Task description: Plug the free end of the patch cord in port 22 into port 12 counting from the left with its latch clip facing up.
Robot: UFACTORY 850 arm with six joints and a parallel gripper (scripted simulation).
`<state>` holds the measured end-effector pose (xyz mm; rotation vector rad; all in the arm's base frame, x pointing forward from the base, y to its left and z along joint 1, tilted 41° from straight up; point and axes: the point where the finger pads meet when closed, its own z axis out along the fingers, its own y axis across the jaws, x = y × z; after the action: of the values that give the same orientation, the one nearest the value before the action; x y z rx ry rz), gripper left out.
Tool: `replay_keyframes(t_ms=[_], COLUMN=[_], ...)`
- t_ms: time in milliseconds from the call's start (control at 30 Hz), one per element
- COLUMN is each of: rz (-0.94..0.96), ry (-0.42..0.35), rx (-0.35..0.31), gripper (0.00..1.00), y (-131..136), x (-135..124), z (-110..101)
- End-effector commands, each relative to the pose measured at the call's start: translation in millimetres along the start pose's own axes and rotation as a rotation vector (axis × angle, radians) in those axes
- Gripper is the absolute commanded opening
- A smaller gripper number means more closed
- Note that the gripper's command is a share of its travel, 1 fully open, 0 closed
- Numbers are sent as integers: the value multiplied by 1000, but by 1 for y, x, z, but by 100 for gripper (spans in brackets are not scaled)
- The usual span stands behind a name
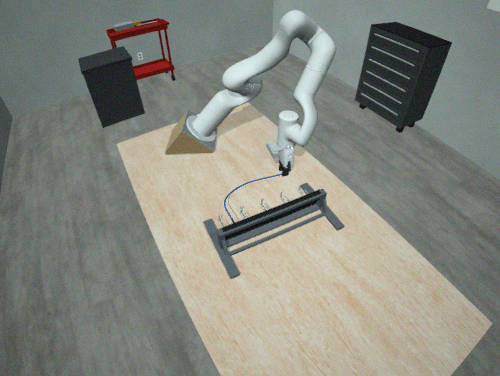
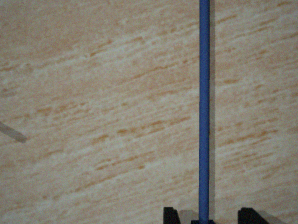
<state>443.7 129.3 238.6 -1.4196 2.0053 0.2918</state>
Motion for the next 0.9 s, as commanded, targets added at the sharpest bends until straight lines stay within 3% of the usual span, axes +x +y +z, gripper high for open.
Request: replay_keyframes(t_ms=[0, 867], rz=[0, 0], ry=[0, 0], rx=[1, 1], gripper=[39, 39], y=[-1, -1], x=[0, 0], z=[0, 7])
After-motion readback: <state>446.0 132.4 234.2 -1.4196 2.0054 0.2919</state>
